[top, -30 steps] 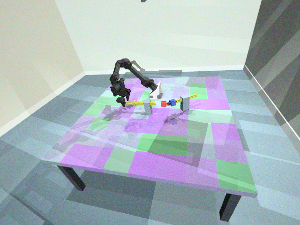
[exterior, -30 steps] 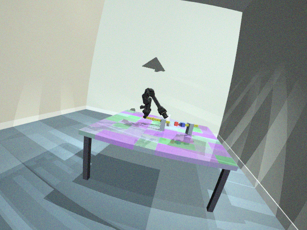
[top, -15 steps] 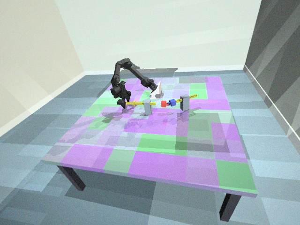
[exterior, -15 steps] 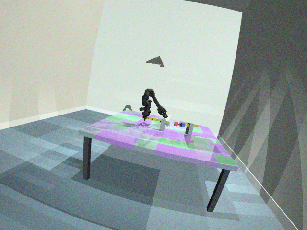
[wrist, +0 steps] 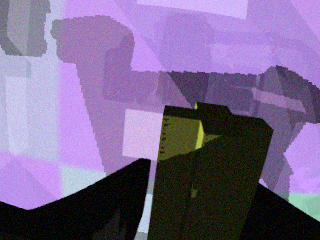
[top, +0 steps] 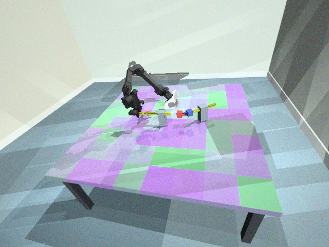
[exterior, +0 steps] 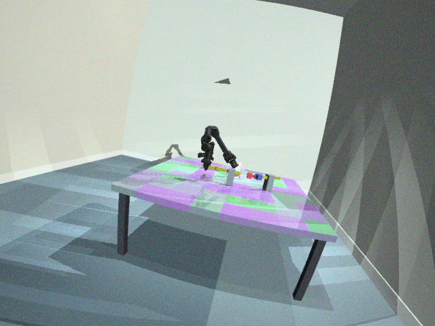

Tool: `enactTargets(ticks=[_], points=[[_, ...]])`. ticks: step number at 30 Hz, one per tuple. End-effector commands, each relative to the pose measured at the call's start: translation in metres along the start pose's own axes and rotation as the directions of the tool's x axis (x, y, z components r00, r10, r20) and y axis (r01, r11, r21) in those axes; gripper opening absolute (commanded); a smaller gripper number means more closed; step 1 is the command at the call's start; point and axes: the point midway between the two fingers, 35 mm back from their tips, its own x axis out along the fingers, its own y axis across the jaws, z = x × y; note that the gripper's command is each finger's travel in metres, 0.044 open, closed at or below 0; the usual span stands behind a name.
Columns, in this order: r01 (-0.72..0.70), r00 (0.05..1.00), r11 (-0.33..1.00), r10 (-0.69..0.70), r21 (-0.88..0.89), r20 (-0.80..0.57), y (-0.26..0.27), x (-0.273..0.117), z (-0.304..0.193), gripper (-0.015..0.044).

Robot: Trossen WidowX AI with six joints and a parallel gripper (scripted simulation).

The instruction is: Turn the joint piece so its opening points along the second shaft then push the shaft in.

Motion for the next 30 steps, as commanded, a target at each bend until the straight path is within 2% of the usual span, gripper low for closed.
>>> enactTargets(ticks=[1,12,14,22,29,30], points=[[0.001,1.0,1.0,-0.001,-0.005,-0.004,-0.0002,0.001,-0.0014,0.0102],[0.001,1.0,1.0,-0.001,-0.005,-0.004,-0.0002,0.001,-0.0014,0.0102],[0.001,1.0,1.0,-0.001,-0.005,-0.004,-0.0002,0.001,-0.0014,0.0069],[0.001,1.0,1.0,-0.001,-0.003,-0.001,-0.0002,0.0005,-0.0005,0.0067],[0.001,1.0,1.0,-0.001,-0.002,0.0,-0.0003,0.0004,-0.0003,0.002],[0.001,1.0,1.0,-0.001,-0.002,0.0,-0.0003,0.0004,-0.0003,0.0]])
